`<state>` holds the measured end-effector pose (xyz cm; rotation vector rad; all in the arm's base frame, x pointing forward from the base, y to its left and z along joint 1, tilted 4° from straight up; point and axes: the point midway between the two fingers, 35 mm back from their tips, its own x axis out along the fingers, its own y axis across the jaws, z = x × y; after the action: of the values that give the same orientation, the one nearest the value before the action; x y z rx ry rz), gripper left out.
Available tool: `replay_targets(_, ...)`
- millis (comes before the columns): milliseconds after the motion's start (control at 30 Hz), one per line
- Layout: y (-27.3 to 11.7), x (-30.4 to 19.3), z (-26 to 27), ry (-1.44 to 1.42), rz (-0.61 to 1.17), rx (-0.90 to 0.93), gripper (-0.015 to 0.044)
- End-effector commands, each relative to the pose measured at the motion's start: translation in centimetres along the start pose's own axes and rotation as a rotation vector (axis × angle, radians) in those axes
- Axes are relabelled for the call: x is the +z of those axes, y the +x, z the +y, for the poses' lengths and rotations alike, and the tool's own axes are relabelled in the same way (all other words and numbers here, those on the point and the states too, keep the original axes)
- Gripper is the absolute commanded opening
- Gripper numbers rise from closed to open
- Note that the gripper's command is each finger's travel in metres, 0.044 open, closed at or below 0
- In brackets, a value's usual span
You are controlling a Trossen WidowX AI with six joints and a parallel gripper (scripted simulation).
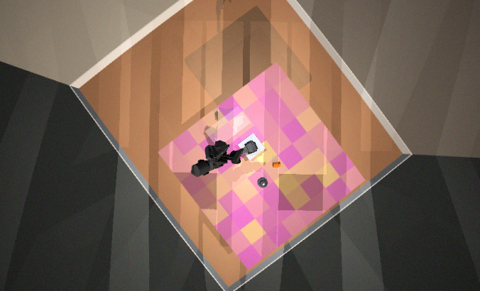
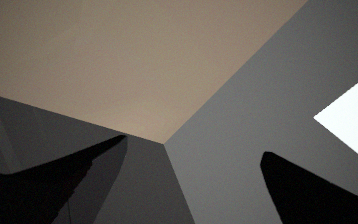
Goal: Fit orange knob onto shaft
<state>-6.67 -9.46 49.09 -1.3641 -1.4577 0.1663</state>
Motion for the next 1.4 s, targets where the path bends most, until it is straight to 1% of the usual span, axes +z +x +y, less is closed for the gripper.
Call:
replay_targets(0,0.3,0.1,0.1,0.015,0.000,0.009,0.0426)
replay_targets(33,1.2,0.3,0.5,0.060,0.000,0.037,0.0440)
replay_targets(167,7.6,1.3,4.6,0.412,0.054,0.246,0.0440)
replay_targets(267,10.3,1.5,7.1,0.584,0.112,0.341,0.0440)
replay_targets(400,13.7,1.6,11.5,0.865,0.242,0.474,0.0440)
replay_targets(567,16.4,1.4,16.4,1.150,0.425,0.580,0.0440)
replay_targets(800,18.3,0.6,23.4,1.505,0.741,0.657,0.0440)
replay_targets(1000,18.5,-0.2,29.6,1.788,1.082,0.649,0.0440)
replay_targets(1200,17.5,-1.1,35.6,2.023,1.469,0.549,0.0440)
replay_targets(1367,15.7,-1.8,40.4,2.171,1.822,0.380,0.0440)
